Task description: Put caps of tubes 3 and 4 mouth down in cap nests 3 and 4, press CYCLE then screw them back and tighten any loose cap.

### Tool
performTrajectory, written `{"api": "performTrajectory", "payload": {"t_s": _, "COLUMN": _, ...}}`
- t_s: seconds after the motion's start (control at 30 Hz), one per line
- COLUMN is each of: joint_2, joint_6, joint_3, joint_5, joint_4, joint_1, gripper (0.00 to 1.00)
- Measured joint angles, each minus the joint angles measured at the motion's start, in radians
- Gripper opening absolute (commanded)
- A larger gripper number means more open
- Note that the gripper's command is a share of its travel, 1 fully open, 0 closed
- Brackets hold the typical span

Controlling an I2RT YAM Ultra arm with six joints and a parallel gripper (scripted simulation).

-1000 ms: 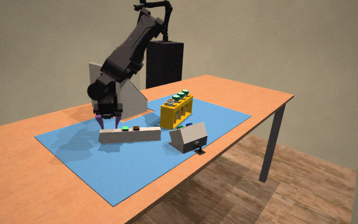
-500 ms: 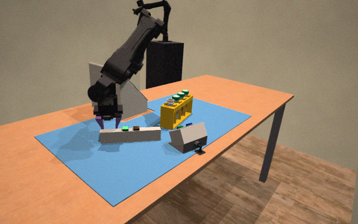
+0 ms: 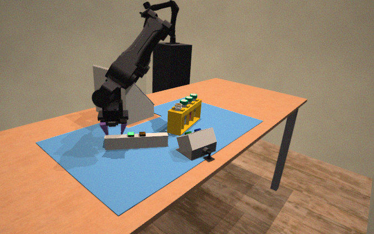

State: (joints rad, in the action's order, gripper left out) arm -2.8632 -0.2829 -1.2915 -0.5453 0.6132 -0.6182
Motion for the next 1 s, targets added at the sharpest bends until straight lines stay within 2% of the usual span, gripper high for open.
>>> {"api": "performTrajectory", "payload": {"t_s": 0.2, "joint_2": 0.000, "joint_6": 0.001, "joint_3": 0.003, "joint_5": -0.001, "joint_4": -0.004, "joint_1": 0.002, "gripper": 0.47}}
{"api": "performTrajectory", "payload": {"t_s": 0.23, "joint_2": 0.000, "joint_6": 0.002, "joint_3": 0.003, "joint_5": -0.001, "joint_4": -0.005, "joint_1": 0.002, "gripper": 0.00}}
{"api": "performTrajectory", "payload": {"t_s": 0.77, "joint_2": 0.000, "joint_6": 0.002, "joint_3": 0.003, "joint_5": 0.000, "joint_4": -0.003, "joint_1": 0.002, "gripper": 0.00}}
{"api": "performTrajectory", "payload": {"t_s": 1.0, "joint_2": 0.034, "joint_6": -0.023, "joint_3": -0.011, "joint_5": 0.018, "joint_4": 0.061, "joint_1": -0.032, "gripper": 0.00}}
